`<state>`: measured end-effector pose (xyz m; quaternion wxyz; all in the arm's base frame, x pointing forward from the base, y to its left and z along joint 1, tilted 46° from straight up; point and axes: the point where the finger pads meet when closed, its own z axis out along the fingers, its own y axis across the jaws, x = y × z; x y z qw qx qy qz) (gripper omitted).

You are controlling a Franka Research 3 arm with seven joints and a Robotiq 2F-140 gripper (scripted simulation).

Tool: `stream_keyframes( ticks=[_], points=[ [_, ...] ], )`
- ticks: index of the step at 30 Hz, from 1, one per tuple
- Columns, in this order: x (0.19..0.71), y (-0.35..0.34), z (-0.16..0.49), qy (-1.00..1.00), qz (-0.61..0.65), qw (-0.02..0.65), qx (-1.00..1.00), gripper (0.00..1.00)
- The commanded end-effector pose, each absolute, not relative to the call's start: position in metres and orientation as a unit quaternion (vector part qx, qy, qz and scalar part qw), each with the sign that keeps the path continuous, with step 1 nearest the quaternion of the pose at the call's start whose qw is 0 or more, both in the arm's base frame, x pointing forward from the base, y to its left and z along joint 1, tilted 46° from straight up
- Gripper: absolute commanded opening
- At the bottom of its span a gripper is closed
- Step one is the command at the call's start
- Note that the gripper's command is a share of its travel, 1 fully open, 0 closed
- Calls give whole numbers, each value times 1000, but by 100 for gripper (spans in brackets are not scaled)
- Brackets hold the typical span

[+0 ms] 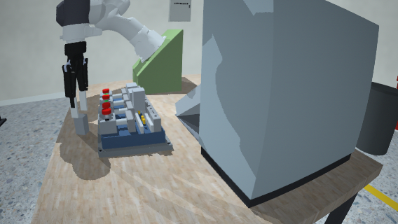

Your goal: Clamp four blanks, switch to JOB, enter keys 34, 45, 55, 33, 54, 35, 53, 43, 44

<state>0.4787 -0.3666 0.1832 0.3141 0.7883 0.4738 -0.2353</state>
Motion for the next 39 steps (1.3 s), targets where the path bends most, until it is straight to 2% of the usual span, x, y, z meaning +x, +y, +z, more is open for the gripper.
stream_keyframes(
  ticks=[1,39],
  points=[
    [480,-367,183,475,-234,314,788,40],
    [479,-374,176,475,-234,314,788,40]
  ],
)
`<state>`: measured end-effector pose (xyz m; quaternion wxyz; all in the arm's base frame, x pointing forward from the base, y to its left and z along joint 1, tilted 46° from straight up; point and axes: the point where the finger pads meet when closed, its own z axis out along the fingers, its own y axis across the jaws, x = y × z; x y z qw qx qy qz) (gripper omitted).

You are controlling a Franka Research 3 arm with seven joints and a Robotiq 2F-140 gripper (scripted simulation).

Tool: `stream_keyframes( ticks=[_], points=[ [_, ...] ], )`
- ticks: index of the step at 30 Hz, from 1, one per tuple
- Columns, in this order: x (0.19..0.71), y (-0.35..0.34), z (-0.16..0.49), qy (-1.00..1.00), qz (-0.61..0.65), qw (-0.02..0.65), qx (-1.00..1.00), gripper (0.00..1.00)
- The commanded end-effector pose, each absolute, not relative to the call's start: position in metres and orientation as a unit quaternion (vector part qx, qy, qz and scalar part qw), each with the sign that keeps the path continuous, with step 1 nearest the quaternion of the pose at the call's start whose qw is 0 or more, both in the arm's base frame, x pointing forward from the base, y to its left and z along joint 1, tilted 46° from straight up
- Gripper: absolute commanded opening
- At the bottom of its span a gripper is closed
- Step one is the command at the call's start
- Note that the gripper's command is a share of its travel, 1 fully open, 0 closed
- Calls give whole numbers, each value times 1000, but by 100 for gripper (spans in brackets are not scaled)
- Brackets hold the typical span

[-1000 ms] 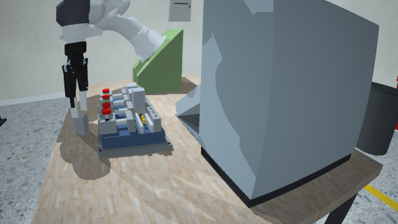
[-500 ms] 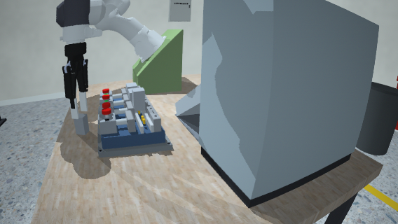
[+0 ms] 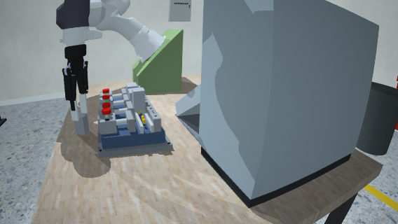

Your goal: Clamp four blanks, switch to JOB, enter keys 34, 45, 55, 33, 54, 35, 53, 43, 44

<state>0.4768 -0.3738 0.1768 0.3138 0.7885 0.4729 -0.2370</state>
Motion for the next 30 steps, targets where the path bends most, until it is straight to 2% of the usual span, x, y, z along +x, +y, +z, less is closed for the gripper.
stream_keyframes(
  ticks=[1,30],
  points=[
    [479,-375,176,475,-234,314,788,40],
    [478,-379,172,475,-234,314,788,40]
  ],
)
